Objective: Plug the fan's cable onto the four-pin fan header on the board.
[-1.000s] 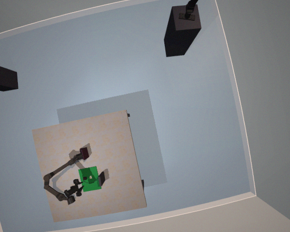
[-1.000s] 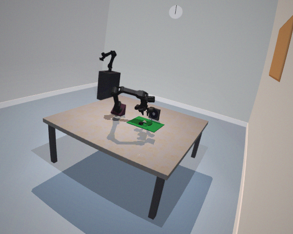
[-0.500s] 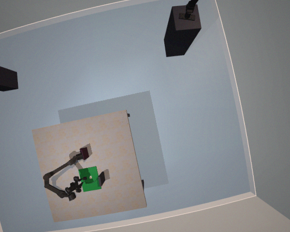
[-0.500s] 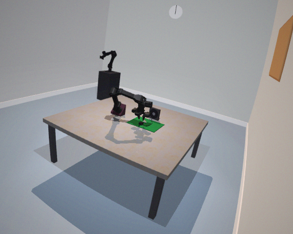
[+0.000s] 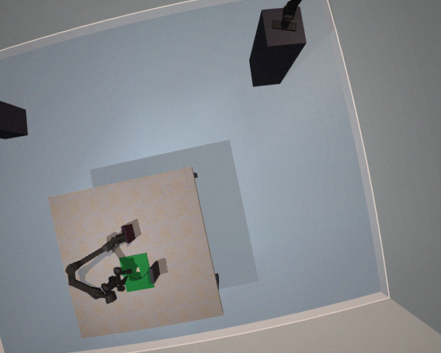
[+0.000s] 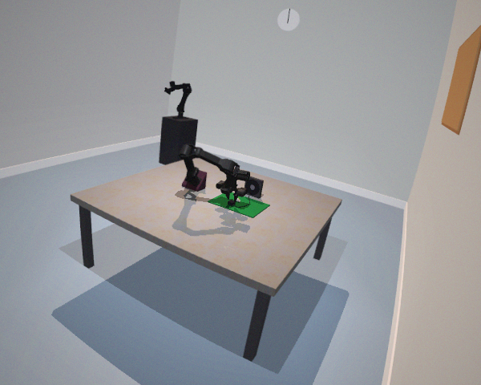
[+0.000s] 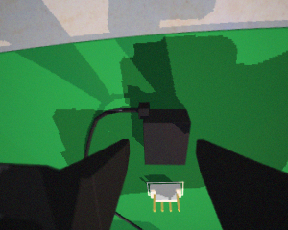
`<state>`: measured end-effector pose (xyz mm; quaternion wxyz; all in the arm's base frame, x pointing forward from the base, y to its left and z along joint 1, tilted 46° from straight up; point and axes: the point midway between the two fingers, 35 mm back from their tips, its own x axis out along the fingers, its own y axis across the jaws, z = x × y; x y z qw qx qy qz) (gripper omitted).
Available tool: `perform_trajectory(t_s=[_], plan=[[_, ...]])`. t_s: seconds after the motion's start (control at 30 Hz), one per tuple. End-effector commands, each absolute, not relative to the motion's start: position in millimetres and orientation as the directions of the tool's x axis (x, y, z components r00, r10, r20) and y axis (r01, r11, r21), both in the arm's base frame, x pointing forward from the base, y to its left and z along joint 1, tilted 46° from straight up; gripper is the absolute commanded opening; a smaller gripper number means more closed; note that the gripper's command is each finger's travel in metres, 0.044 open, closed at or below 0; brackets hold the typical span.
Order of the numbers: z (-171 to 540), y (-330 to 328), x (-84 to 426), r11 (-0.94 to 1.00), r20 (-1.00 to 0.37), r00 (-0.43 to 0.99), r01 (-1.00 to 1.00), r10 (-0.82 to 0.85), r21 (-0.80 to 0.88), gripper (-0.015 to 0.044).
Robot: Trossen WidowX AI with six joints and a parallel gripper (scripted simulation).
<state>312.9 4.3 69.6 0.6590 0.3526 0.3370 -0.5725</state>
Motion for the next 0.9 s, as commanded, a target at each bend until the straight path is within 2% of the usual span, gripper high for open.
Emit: perform_trajectory(t_s=[0.0, 0.47, 0.6, 0.87], plan=[[65, -2, 313, 0.095, -0.845, 0.112, 0.993, -0.522, 0.073, 0.021], [54, -13, 314, 0.095, -0.845, 0.112, 0.993, -0.523, 0.073, 0.021], [55, -11, 314, 0.094, -0.847, 0.115, 0.993, -0.519, 0.077, 0.0105], [55, -11, 314, 0.094, -0.847, 0.115, 0.993, -0.519, 0.077, 0.0052]])
